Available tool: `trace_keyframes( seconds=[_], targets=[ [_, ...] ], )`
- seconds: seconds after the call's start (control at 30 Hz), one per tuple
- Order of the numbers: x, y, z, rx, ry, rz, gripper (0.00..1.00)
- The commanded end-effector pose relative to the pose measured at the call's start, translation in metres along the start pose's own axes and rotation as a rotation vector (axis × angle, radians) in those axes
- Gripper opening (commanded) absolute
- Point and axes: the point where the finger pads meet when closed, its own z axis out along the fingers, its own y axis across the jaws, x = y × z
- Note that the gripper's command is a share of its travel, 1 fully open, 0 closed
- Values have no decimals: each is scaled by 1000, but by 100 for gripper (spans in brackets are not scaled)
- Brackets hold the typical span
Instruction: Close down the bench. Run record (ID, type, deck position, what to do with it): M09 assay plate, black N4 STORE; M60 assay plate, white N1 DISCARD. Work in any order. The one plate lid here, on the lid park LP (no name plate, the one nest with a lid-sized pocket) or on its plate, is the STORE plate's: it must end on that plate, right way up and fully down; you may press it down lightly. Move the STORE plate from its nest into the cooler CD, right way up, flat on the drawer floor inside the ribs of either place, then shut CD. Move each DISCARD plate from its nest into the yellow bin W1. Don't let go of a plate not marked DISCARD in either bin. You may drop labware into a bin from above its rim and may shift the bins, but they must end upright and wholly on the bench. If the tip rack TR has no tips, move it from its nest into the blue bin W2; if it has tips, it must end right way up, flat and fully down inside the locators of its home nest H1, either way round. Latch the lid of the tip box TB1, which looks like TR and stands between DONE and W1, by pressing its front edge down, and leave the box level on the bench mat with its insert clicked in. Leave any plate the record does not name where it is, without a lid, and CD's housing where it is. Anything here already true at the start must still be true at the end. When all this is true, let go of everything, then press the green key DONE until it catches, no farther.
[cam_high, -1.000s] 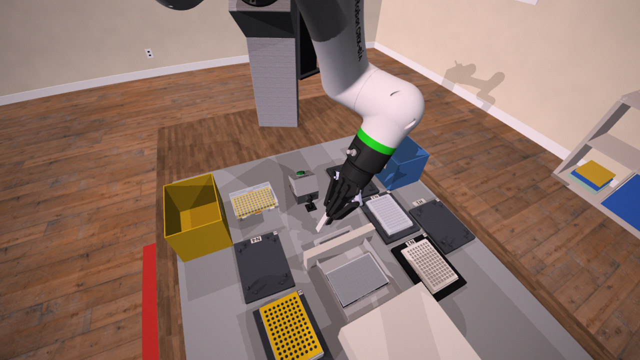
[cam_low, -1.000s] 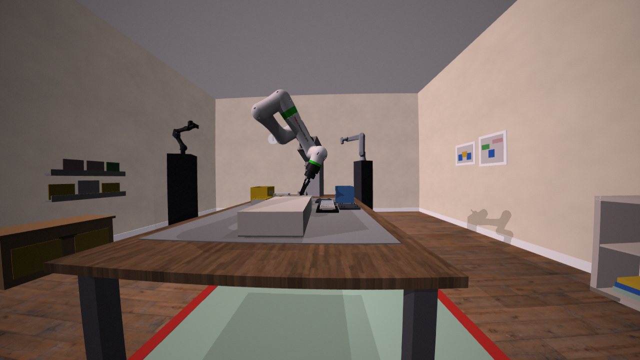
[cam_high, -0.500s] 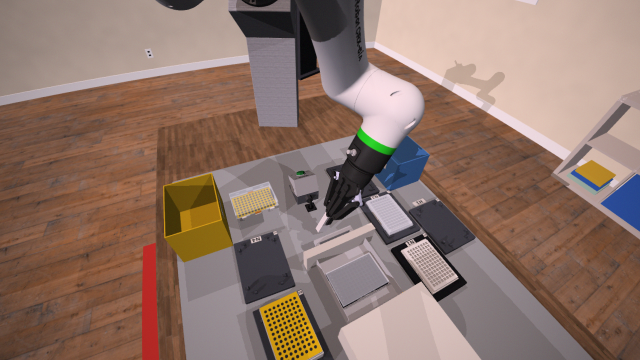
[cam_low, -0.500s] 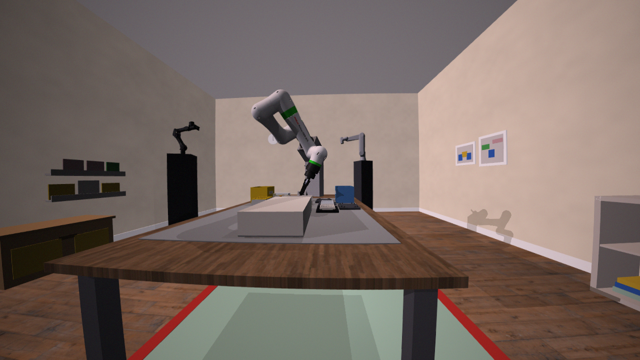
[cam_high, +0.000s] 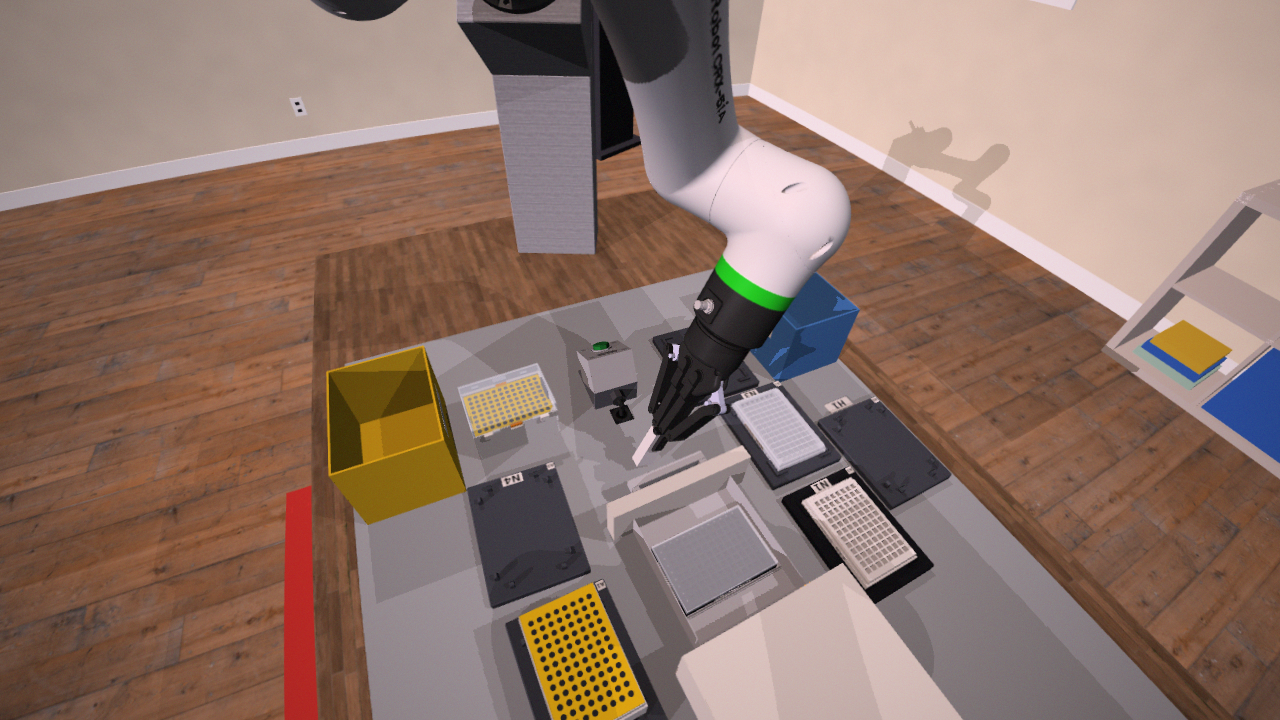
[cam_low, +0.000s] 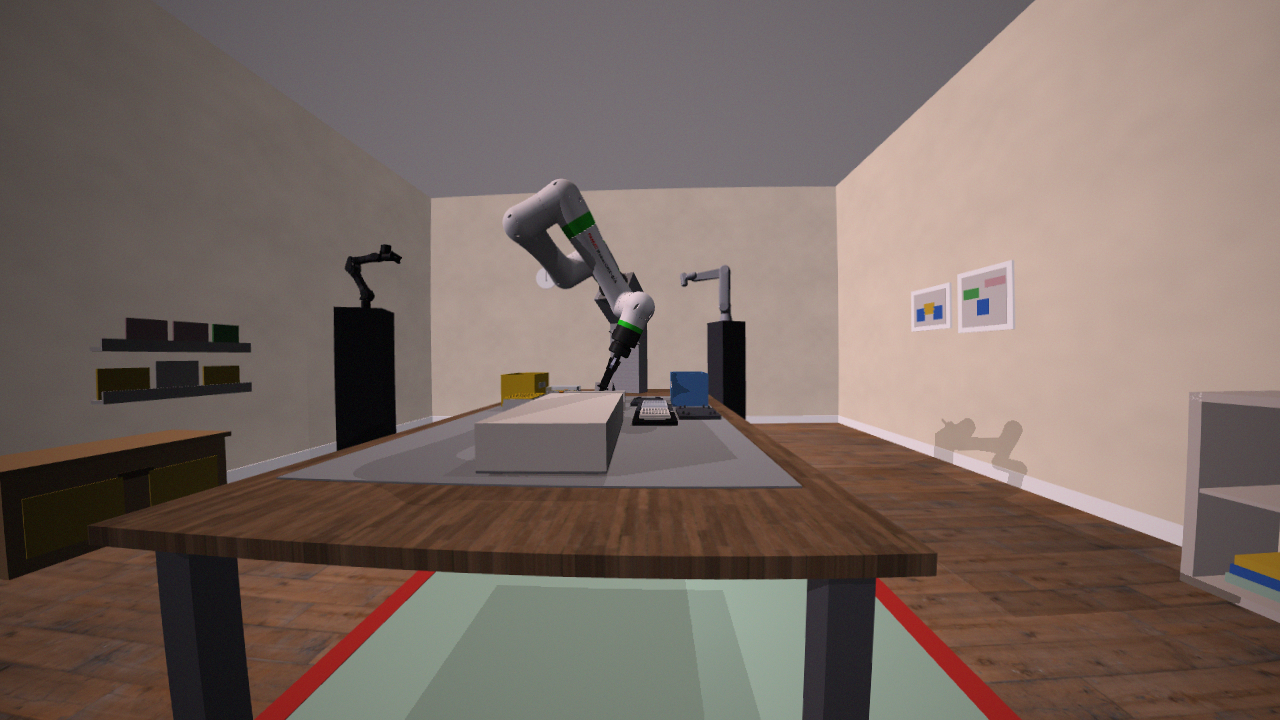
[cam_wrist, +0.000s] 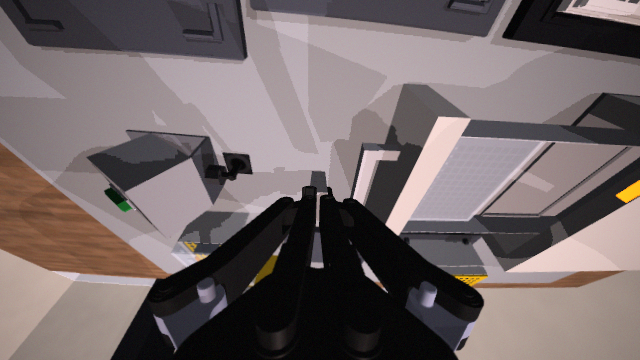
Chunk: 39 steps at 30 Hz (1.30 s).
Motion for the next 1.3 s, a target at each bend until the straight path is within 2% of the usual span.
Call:
trace_keyframes(
  seconds=[0.0,1.27],
  targets=[
    [0,4,0,0,0,0,0],
    [0,47,0,0,0,0,0]
  ],
)
